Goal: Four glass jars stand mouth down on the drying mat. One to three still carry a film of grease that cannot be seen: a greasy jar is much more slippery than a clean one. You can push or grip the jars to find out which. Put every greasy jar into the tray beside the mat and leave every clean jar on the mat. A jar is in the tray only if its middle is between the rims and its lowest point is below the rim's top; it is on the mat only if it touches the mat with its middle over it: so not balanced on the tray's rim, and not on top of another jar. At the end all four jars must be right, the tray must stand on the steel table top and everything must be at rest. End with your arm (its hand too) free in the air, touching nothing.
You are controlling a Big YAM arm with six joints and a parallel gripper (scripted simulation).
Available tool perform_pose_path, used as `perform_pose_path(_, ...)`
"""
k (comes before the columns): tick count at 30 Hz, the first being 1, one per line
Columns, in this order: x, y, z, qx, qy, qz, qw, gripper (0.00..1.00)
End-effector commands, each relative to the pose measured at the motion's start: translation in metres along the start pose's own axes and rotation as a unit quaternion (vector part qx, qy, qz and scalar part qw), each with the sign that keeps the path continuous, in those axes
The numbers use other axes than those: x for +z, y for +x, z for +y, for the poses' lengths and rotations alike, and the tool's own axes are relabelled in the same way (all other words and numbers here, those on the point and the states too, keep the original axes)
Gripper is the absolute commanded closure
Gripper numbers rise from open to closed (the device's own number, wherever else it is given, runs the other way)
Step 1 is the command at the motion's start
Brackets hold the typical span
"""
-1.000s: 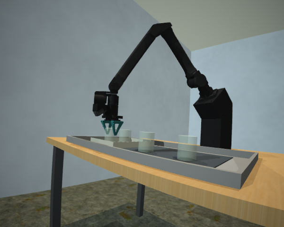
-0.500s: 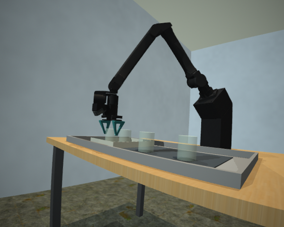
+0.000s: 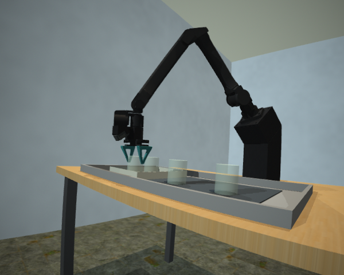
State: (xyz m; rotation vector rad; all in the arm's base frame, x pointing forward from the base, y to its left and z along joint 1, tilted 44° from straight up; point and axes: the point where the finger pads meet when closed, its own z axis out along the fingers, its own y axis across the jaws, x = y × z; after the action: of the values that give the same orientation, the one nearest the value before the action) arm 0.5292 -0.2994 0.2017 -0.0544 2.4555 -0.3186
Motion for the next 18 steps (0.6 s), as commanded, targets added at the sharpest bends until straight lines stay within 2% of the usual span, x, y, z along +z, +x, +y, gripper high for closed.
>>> perform_pose_path(1,-0.031,-0.021,-0.003,-0.004,0.009,-0.022,1.0,0.0)
perform_pose_path(16,-0.085,-0.019,-0.002,-0.004,0.009,-0.022,1.0,0.0)
perform_pose_path(18,-0.085,-0.019,-0.002,-0.004,0.009,-0.022,1.0,0.0)
